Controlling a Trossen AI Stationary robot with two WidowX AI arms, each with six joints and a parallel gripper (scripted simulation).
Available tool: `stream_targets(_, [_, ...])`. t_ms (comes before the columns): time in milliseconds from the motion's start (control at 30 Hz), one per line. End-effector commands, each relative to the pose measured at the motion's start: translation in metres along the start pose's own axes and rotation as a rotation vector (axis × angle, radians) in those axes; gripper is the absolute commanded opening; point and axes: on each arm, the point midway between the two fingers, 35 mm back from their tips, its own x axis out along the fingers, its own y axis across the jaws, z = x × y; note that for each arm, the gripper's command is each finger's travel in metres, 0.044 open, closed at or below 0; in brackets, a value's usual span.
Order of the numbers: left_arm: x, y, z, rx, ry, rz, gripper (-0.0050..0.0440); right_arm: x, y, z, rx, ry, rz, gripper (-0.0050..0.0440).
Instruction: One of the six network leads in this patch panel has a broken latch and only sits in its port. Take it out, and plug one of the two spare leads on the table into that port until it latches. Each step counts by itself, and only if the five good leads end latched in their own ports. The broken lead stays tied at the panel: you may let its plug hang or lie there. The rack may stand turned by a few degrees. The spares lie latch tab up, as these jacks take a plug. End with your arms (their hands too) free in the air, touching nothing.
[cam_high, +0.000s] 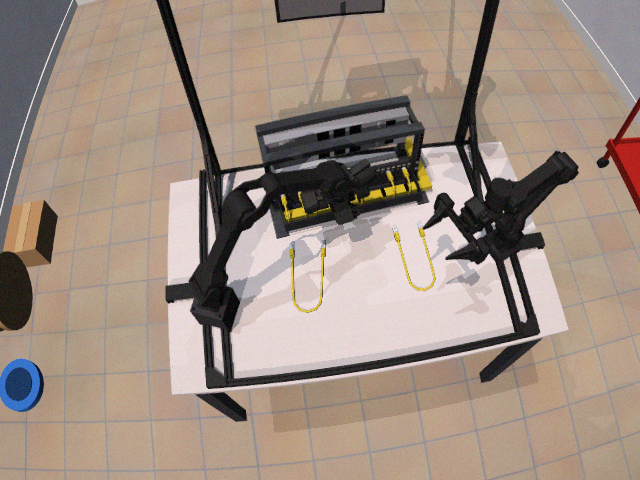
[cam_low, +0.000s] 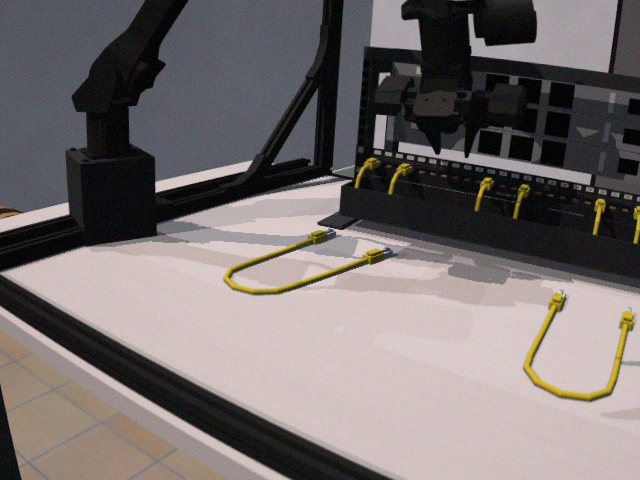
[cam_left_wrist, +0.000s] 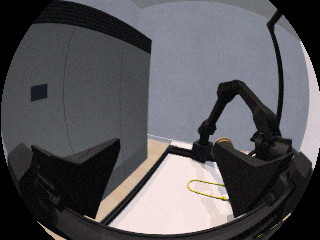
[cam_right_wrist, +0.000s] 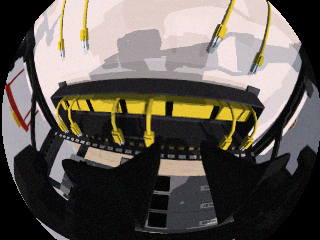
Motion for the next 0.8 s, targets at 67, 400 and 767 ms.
stream_targets(67, [0.0, 0.0, 0.0, 0.0, 0.0, 0.0, 0.044, 0.012, 0.012, -0.015, 0.015, -0.018, -0.024, 0.0176])
stream_targets(400, [0.0, 0.0, 0.0, 0.0, 0.0, 0.0, 0.044, 0.012, 0.012, -0.015, 0.015, -0.018, -0.024, 0.0176])
stream_targets(767, [0.0, 0.0, 0.0, 0.0, 0.0, 0.0, 0.044, 0.023, 0.042, -0.032, 0.043, -0.042, -0.029, 0.0176])
